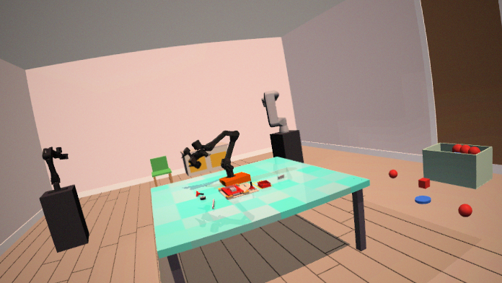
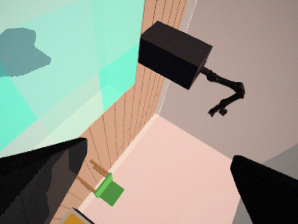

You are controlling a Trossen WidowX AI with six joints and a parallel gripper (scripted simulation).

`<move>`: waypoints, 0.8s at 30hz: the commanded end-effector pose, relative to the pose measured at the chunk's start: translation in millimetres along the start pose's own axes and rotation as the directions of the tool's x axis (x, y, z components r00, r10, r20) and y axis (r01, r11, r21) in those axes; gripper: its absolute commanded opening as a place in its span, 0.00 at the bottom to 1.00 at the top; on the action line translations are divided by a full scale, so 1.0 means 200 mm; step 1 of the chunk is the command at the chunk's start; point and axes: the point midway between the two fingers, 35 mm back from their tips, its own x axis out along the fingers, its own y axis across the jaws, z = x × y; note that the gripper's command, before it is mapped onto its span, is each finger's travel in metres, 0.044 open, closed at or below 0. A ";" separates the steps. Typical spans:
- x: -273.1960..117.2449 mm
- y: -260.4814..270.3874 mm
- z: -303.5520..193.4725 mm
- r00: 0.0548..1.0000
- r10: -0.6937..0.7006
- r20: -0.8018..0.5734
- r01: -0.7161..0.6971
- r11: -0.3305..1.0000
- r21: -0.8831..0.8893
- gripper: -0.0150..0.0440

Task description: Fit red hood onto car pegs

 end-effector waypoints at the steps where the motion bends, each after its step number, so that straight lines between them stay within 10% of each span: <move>1: -0.04 -0.01 0.11 0.997 -0.019 0.072 0.015 0.999 0.047 1.00; 24: -0.69 0.10 0.93 0.767 -0.077 0.637 -0.174 0.930 0.322 1.00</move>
